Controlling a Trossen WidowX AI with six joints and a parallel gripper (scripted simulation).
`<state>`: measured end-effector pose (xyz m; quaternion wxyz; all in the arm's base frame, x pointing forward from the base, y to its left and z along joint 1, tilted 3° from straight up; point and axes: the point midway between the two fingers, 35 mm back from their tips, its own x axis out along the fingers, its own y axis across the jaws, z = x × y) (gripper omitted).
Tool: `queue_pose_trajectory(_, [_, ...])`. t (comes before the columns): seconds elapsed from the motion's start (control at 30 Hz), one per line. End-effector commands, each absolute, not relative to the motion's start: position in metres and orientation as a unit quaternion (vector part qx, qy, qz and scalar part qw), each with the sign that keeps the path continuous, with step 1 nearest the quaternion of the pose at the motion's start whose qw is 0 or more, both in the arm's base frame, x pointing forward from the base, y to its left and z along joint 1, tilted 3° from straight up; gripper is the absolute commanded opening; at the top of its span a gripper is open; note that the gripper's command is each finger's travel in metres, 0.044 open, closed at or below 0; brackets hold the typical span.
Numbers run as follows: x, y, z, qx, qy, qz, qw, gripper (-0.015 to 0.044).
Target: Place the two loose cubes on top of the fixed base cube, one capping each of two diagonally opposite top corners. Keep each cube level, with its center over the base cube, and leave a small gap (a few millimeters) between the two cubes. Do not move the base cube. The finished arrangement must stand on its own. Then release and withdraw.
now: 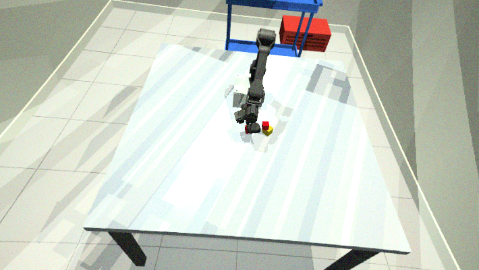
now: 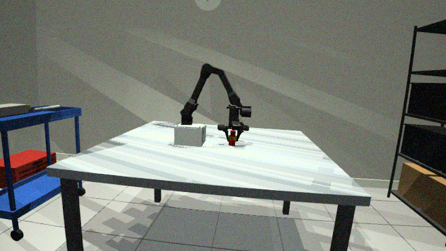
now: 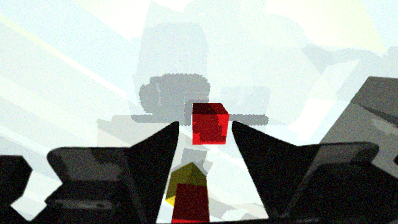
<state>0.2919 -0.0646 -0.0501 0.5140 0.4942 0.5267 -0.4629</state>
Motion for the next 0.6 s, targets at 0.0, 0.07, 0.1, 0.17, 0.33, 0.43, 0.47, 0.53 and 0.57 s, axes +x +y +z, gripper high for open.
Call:
queue_pose_trajectory(0.0, [0.289,-0.064,-0.057,0.493,0.528,-0.466,0.511,0.0265])
queue_pose_trajectory(0.07, [0.289,-0.064,-0.058,0.493,0.528,-0.466,0.511,0.0265])
queue_pose_trajectory(0.1, [0.289,-0.064,-0.058,0.493,0.528,-0.466,0.511,0.0239])
queue_pose_trajectory(0.17, [0.289,-0.064,-0.058,0.493,0.528,-0.466,0.511,0.0186])
queue_pose_trajectory(0.33, [0.289,-0.064,-0.058,0.493,0.528,-0.466,0.511,0.0105])
queue_pose_trajectory(0.43, [0.289,-0.064,-0.056,0.493,0.528,-0.466,0.511,0.0105])
queue_pose_trajectory(0.47, [0.290,-0.064,-0.054,0.493,0.528,-0.466,0.511,0.0105])
queue_pose_trajectory(0.53, [0.291,-0.065,-0.048,0.493,0.528,-0.466,0.511,0.0105])
queue_pose_trajectory(0.57, [0.291,-0.065,-0.045,0.493,0.528,-0.466,0.511,0.0105])
